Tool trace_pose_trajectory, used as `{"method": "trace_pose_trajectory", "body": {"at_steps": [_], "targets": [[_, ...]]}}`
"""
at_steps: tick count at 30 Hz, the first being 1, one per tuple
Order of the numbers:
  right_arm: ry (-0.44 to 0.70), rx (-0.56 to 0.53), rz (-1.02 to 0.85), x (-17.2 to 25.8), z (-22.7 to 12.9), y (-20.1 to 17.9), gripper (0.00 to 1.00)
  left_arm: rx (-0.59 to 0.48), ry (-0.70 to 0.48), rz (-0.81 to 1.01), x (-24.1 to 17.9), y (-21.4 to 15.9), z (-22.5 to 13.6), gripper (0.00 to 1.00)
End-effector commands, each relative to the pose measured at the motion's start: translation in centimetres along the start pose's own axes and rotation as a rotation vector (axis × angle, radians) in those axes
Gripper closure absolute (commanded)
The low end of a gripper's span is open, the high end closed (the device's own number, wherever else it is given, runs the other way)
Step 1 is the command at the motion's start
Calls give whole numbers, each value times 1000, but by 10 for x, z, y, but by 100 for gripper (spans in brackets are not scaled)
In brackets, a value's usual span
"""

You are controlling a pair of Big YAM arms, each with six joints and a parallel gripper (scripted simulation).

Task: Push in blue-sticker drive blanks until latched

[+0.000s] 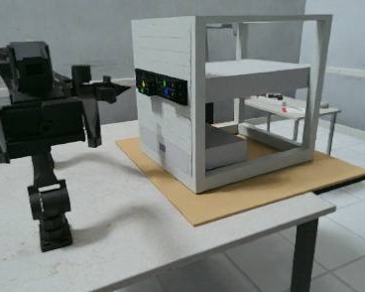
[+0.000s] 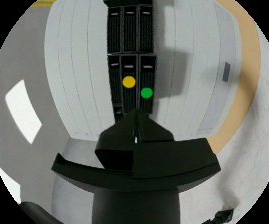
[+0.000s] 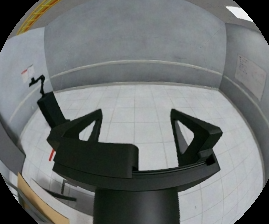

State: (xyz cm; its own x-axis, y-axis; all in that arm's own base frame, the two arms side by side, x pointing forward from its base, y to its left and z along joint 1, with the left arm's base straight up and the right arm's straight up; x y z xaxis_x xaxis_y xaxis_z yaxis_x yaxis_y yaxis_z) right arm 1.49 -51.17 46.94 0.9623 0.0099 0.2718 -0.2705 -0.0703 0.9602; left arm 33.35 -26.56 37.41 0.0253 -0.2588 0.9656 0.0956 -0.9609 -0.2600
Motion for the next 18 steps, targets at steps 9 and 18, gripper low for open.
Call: {"method": "trace_pose_trajectory", "body": {"at_steps": [9,18], "targets": [[16,-63,-14,7,1,30,0,14,8,-25,13,-6,5,100],[16,-63,-14,7,1,30,0,10,13,-33,22,1,6,100]]}}
Point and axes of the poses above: on each arm, the point where the finger pads meet when closed, its own z axis out along the fingers, its own x axis across the jaws, y = z × x, the point moved 3 cm from there along -z, back along the fingers, and after that the axes turned 15 degrees about z, right-handed, at the moved point
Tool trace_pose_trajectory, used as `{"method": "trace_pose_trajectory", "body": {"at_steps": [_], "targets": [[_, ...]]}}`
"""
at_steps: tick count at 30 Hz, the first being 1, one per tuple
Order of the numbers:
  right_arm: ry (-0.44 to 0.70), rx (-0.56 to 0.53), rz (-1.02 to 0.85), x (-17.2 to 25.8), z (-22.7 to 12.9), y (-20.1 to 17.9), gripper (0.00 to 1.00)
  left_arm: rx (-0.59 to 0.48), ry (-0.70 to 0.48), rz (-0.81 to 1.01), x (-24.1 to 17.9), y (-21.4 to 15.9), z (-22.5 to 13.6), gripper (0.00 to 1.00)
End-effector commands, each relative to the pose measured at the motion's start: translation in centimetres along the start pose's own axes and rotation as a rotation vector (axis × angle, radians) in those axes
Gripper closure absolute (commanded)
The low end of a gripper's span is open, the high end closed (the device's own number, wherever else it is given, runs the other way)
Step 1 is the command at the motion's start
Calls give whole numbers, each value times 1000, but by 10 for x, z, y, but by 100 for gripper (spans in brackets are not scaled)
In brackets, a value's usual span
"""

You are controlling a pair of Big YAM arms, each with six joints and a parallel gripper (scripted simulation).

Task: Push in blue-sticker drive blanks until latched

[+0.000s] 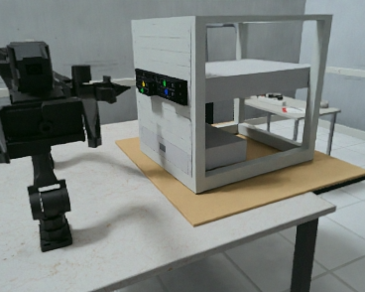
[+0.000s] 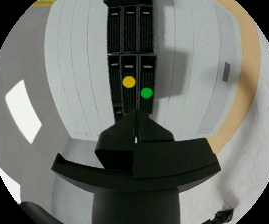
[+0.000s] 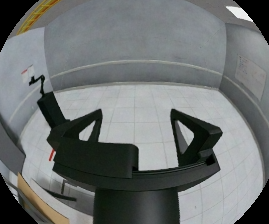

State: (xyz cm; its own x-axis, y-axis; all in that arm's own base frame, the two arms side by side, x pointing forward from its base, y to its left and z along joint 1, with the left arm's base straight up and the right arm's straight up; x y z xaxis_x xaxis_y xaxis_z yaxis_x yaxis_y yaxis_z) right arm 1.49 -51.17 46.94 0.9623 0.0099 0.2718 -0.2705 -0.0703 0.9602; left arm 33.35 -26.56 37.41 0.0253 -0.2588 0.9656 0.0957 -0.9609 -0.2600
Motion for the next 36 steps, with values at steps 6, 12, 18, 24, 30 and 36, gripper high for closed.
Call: {"method": "trace_pose_trajectory", "body": {"at_steps": [6,12,18,24,30,36], "targets": [[16,-63,-14,7,1,30,0,3,33,-68,38,10,1,100],[16,-63,-14,7,1,30,0,3,34,-76,46,38,-2,100],[16,-63,-14,7,1,30,0,2,29,-74,58,85,-8,100],[16,-63,-14,7,1,30,0,1,26,-74,68,123,-13,100],[16,-63,-14,7,1,30,0,0,23,-75,82,175,-20,100],[16,-63,-14,7,1,30,0,-2,14,-49,89,212,-25,100]]}}
Point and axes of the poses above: on each arm, the point where the finger pads meet when closed, its own z axis out along the fingers, its own x axis across the jaws, y = z × x, the point moved 3 cm from there along -z, back along the fingers, and after that the axes turned 15 degrees about z, right-handed, at the moved point
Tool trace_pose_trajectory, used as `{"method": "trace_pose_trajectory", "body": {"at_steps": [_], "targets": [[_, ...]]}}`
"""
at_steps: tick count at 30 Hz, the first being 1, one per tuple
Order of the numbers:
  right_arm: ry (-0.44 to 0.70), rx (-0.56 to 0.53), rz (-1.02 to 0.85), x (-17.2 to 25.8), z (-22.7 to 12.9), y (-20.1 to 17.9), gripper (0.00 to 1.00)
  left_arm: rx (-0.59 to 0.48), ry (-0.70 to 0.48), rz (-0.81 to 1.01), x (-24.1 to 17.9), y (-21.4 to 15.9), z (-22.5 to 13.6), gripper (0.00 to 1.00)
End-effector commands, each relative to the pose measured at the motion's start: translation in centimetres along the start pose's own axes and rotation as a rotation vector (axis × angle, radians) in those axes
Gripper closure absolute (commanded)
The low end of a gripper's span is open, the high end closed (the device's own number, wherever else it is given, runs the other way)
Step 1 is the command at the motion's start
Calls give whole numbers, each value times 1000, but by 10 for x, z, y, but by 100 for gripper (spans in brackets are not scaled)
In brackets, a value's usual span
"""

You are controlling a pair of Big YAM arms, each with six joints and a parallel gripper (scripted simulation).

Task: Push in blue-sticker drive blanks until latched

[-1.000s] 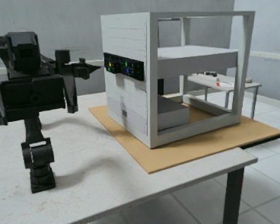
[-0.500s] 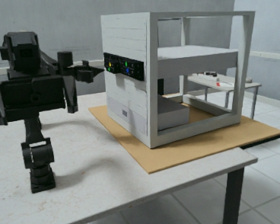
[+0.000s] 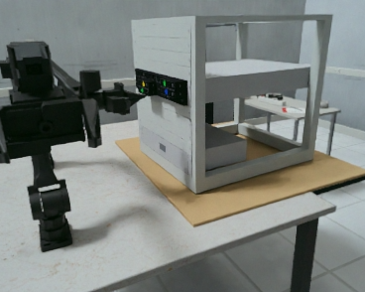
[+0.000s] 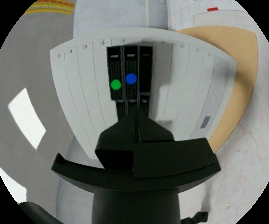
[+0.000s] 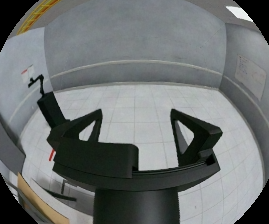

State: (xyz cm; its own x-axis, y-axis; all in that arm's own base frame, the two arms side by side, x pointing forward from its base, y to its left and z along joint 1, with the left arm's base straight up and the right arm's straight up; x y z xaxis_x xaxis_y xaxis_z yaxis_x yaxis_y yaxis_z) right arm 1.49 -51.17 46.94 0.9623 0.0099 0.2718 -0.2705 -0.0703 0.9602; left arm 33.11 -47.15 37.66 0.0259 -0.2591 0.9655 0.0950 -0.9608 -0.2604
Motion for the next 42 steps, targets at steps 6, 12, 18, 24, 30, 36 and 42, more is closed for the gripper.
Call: {"method": "trace_pose_trajectory", "body": {"at_steps": [6,12,18,24,30,36,42], "targets": [[16,-63,-14,7,1,30,0,7,12,-50,36,26,1,100],[16,-63,-14,7,1,30,0,-2,16,-61,44,31,-6,100],[16,-63,-14,7,1,30,0,14,11,-50,38,30,18,100],[16,-63,-14,7,1,30,0,15,14,-50,38,29,53,100],[16,-63,-14,7,1,30,0,15,16,-49,38,29,72,100],[16,-63,-14,7,1,30,0,-3,30,-77,55,24,57,100],[16,-63,-14,7,1,30,0,6,24,-65,48,21,62,100]]}}
Point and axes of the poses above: on each arm, the point where the finger pads meet when closed, its own z axis out along the fingers, its own x axis across the jaws, y = z × x, the point moved 3 cm from there along -z, back along the fingers, and after that the axes turned 15 degrees about z, right-handed, at the moved point
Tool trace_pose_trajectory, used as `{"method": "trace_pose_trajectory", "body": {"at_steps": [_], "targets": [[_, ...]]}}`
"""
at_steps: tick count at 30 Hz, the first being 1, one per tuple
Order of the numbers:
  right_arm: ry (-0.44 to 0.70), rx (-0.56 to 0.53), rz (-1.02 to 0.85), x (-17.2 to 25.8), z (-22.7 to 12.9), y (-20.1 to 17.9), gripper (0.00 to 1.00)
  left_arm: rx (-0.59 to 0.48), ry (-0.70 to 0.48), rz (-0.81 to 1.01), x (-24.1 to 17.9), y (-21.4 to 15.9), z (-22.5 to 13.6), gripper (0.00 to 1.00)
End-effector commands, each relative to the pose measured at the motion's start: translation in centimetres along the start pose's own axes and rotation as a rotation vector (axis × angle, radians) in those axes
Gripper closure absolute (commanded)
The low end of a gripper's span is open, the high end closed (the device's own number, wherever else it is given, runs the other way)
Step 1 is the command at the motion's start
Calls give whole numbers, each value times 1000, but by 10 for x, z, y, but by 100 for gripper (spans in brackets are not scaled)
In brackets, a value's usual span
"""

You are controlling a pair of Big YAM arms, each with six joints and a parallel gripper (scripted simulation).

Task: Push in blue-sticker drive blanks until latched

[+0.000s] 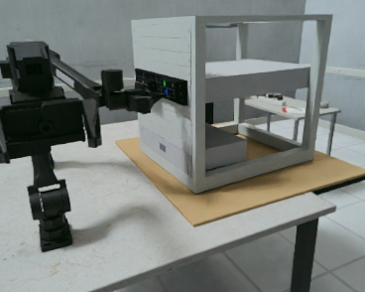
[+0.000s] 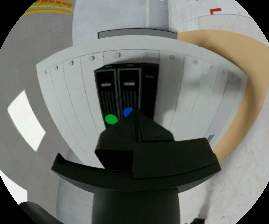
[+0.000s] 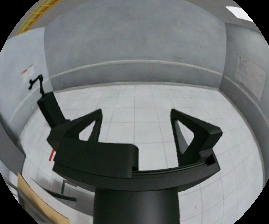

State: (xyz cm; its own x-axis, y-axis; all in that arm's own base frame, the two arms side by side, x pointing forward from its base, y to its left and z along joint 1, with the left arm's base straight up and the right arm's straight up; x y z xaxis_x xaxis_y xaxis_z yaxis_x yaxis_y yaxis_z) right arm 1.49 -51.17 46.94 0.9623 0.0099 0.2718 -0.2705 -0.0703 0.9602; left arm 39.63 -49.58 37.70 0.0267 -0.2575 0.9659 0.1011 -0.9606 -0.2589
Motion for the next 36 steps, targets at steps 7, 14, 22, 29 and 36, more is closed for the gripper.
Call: {"method": "trace_pose_trajectory", "body": {"at_steps": [7,14,22,29,36], "targets": [[16,-63,-14,7,1,30,0,-1,25,-64,41,-3,0,100],[16,-63,-14,7,1,30,0,-2,24,-61,40,-1,0,100],[16,-63,-14,7,1,30,0,-2,23,-59,39,-1,0,100],[16,-63,-14,7,1,30,0,7,17,-48,32,1,11,100],[16,-63,-14,7,1,30,0,9,18,-48,31,0,25,100]]}}
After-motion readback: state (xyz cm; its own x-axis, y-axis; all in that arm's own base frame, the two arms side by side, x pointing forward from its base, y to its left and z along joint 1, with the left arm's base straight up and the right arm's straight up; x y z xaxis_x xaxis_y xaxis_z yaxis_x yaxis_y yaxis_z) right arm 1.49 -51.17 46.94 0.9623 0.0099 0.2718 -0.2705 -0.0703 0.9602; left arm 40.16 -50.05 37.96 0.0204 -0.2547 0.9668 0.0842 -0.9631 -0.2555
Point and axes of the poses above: on each arm, the point where the finger pads meet when closed, its own z axis out along the fingers, its own x axis across the jaws, y = z × x, the point moved 3 cm from there along -z, back along the fingers, and after that the axes turned 15 degrees about z, right-handed, at the moved point
